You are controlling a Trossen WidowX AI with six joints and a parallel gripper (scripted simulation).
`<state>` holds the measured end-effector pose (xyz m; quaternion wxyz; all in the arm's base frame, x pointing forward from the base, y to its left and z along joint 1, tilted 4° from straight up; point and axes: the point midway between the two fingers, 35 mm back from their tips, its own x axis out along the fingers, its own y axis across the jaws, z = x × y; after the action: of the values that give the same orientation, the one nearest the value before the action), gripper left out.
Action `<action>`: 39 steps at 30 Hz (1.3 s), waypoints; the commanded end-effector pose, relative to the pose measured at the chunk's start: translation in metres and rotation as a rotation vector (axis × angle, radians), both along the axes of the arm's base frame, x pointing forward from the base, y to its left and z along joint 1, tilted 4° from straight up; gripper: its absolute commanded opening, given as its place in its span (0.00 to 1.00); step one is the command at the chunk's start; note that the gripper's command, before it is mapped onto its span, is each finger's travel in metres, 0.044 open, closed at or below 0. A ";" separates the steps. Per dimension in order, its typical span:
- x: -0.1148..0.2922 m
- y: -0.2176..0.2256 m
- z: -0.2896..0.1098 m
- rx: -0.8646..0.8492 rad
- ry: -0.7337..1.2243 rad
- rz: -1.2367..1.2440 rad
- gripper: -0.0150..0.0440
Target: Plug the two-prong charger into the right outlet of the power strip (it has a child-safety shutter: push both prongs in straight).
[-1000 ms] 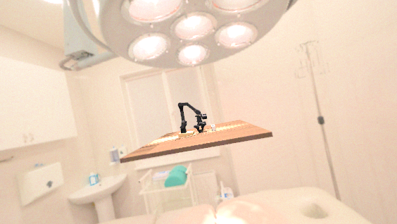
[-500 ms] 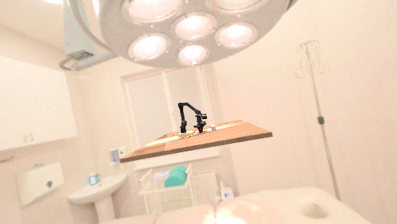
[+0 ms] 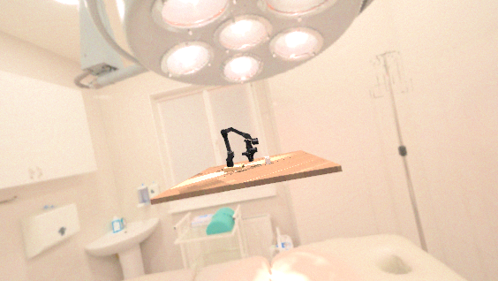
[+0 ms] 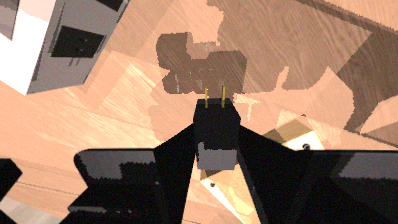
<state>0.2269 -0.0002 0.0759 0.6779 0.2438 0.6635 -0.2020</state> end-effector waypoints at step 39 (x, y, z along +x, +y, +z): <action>0.040 -0.006 -0.028 -0.056 -0.007 0.546 0.25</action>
<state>0.2618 -0.0047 0.0506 0.7130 0.0589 0.6973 -0.0445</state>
